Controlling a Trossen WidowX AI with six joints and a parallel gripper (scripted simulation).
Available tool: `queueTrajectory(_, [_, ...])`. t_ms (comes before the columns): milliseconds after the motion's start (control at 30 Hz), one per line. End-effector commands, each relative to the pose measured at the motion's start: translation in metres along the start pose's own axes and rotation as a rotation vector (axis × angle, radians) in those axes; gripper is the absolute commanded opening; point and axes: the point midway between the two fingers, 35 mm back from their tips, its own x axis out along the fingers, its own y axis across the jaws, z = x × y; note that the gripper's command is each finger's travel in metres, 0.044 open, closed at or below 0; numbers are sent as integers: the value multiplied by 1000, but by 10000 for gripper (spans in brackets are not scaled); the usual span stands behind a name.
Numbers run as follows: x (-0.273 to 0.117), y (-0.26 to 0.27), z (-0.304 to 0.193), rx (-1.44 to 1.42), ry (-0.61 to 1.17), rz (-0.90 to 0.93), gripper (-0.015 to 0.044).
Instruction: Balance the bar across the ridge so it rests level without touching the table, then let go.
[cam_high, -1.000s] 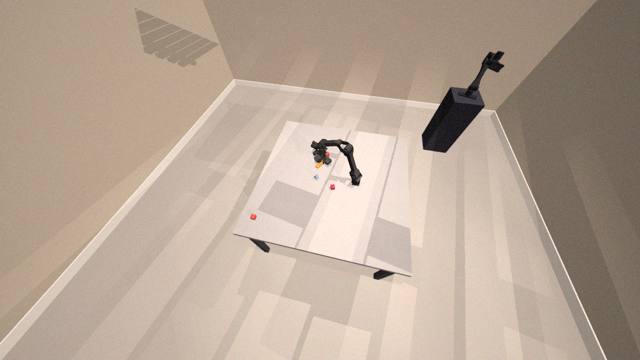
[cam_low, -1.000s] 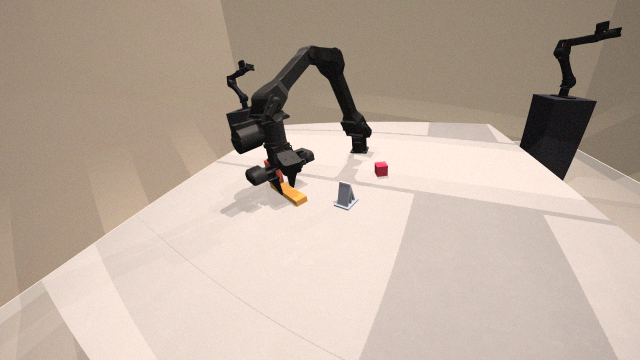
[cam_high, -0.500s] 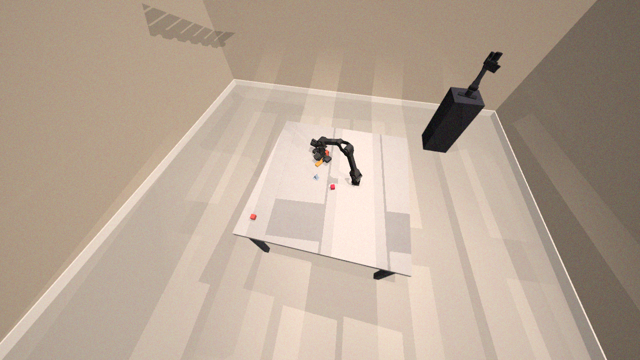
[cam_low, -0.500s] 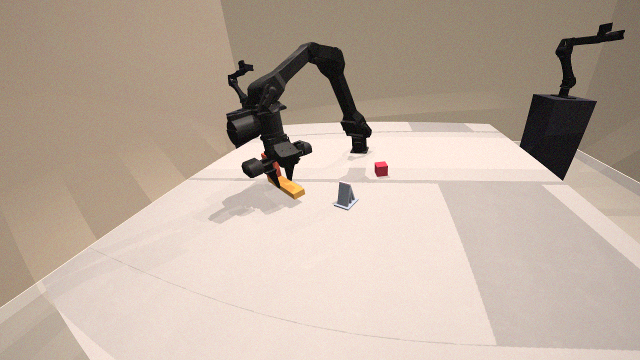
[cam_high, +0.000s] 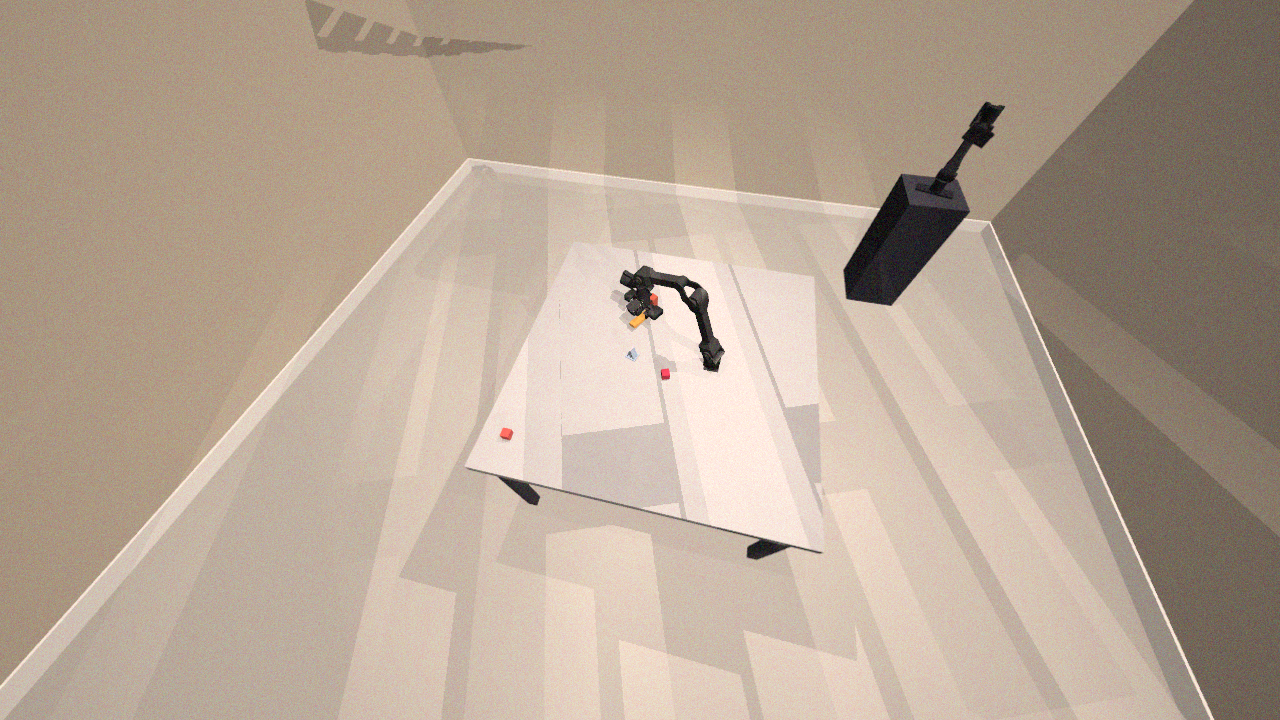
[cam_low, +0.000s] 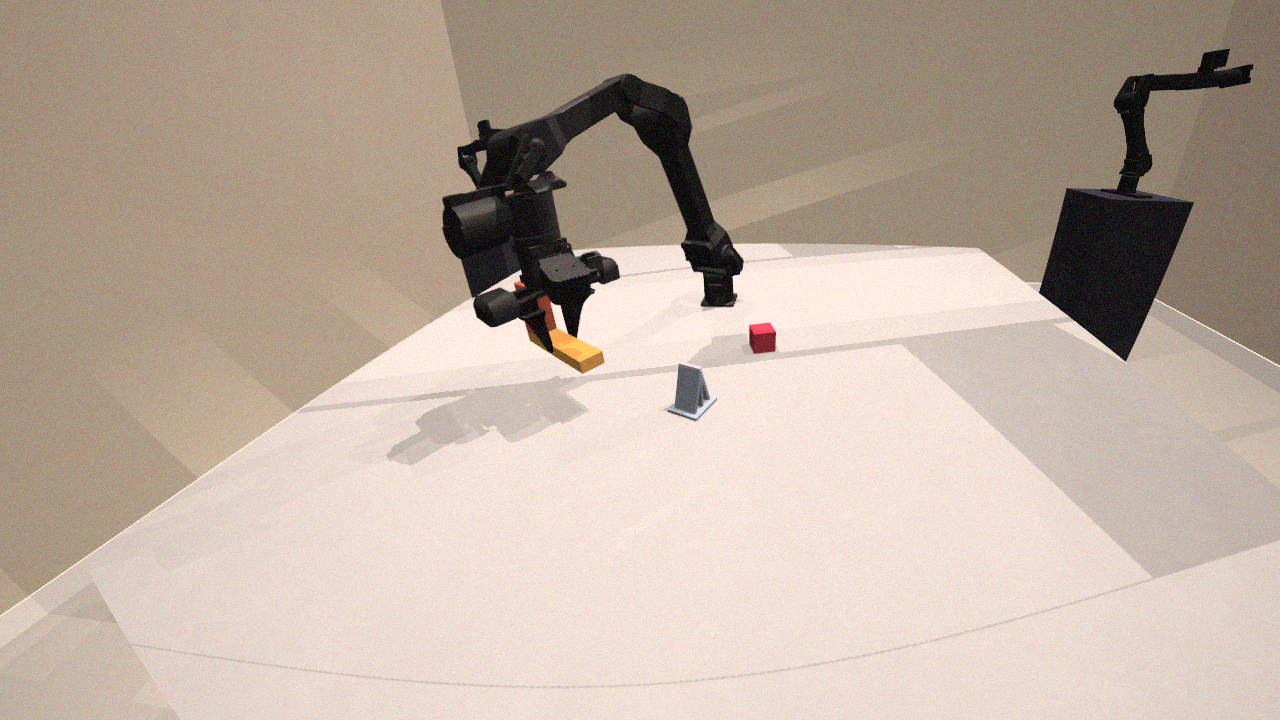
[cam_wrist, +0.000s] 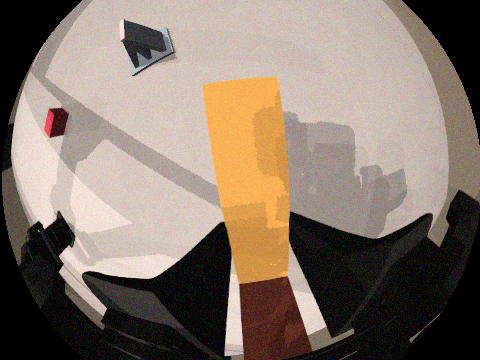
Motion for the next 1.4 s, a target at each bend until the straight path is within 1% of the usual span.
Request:
queueTrajectory(0, [-14,0,0,-2,-4,-6,0])
queueTrajectory(400, [-45,5,0,-2,-6,-6,0])
queueTrajectory(533, [-46,5,3,15,-6,-6,0])
queueTrajectory(1367, [-48,26,97,673,-15,1,0])
